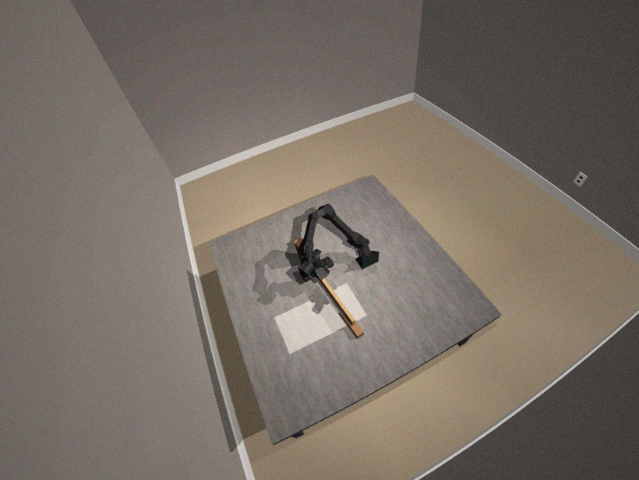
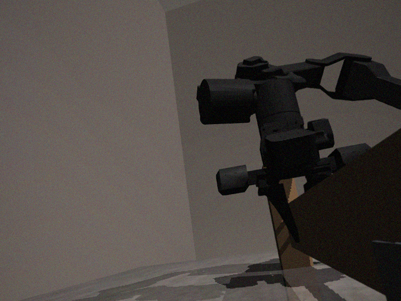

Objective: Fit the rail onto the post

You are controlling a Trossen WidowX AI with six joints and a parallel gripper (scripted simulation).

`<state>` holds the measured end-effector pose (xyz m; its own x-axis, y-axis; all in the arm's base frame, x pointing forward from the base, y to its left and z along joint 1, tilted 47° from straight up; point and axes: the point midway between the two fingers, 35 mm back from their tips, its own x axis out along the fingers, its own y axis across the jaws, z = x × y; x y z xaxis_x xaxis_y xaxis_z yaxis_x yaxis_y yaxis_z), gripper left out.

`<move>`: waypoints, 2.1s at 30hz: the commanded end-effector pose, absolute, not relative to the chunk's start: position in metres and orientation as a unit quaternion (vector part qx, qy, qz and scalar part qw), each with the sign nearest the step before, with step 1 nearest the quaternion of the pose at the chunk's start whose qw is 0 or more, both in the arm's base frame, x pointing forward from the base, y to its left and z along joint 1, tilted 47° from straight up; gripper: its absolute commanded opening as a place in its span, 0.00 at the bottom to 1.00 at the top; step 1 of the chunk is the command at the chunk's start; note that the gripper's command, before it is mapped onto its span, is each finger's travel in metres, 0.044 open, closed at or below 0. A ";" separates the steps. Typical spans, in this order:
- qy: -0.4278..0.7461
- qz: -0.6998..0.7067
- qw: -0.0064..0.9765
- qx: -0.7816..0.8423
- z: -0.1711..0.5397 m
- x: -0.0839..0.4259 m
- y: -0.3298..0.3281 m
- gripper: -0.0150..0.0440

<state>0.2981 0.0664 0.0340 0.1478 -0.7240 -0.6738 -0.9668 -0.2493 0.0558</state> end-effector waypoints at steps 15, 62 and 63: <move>0.575 0.306 0.205 -0.730 0.032 0.297 0.068 0.25; 0.575 0.306 0.205 -0.730 0.038 0.298 0.062 0.25; 0.575 0.306 0.205 -0.730 0.038 0.298 0.062 0.25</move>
<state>0.2977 0.0621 0.0351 0.1448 -0.7174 -0.6814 -0.9667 -0.2495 0.0572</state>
